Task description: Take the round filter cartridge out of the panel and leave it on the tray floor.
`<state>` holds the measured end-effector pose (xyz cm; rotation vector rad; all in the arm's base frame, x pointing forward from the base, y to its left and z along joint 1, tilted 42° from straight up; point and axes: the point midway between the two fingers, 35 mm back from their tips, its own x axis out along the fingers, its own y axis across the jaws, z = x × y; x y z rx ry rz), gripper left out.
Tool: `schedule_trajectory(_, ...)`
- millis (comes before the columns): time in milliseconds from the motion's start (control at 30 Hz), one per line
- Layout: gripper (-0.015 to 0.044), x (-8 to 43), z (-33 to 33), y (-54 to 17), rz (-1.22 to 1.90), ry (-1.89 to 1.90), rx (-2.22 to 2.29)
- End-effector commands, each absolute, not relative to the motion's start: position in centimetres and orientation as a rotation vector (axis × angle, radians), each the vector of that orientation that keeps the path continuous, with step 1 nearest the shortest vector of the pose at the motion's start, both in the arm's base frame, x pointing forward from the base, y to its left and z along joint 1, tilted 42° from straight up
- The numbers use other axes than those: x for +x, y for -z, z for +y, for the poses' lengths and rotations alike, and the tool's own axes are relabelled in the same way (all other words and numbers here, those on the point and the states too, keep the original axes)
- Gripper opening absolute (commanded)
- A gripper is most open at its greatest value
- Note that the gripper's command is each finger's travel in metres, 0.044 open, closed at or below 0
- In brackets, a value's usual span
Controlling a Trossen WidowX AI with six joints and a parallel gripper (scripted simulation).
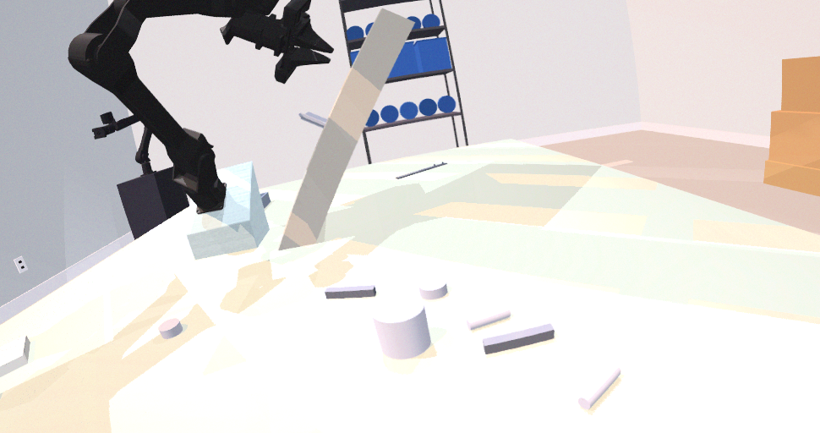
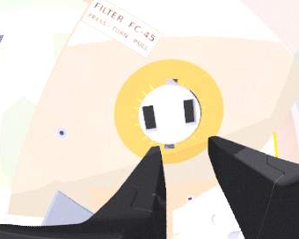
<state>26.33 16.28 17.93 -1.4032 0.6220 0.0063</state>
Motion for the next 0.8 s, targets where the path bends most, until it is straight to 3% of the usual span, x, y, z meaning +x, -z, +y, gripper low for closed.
schedule_trajectory(0, 0.0115, 26.9, 16.0, -17.5, 0.630, -0.011, -1.403)
schedule_trajectory(767, 0.0115, 30.1, 14.5, -16.2, 0.621, -0.006, -1.405)
